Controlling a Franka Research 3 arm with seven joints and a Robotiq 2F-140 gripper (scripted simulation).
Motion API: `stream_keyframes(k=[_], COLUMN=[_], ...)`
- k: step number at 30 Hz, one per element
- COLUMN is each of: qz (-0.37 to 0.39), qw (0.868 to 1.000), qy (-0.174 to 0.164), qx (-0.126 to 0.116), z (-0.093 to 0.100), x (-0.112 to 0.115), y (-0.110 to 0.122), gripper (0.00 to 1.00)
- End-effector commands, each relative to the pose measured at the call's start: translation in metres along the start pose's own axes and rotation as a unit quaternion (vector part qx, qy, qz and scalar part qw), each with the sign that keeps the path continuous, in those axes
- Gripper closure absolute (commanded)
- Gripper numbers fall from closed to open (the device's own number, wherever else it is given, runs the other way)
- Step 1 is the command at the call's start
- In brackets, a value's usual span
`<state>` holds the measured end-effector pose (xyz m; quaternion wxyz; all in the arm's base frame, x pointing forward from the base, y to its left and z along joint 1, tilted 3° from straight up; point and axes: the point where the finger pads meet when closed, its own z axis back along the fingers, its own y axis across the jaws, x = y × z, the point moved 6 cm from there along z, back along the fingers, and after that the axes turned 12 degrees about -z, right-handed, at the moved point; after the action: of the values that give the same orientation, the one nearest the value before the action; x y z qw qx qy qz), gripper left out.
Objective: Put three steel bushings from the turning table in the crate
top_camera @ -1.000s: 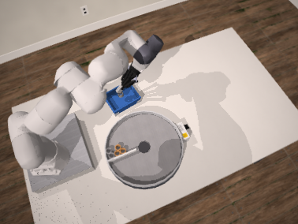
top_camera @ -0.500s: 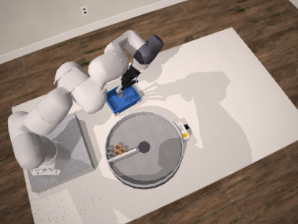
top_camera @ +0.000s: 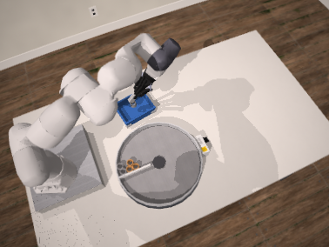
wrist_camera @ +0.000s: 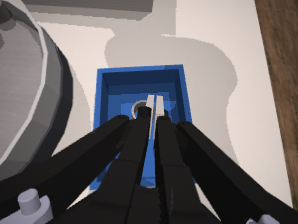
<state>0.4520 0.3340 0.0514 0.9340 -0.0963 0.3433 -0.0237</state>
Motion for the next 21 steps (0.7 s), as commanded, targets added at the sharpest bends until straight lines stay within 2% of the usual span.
stream_keyframes(k=[1, 21], qz=[0.001, 0.001], qw=[1.000, 1.000], qy=[-0.002, -0.002], qx=[-0.001, -0.001], z=[0.0006, -0.0040], x=[0.0017, 0.0057], y=[-0.0012, -0.0004], gripper=[1.00, 1.00])
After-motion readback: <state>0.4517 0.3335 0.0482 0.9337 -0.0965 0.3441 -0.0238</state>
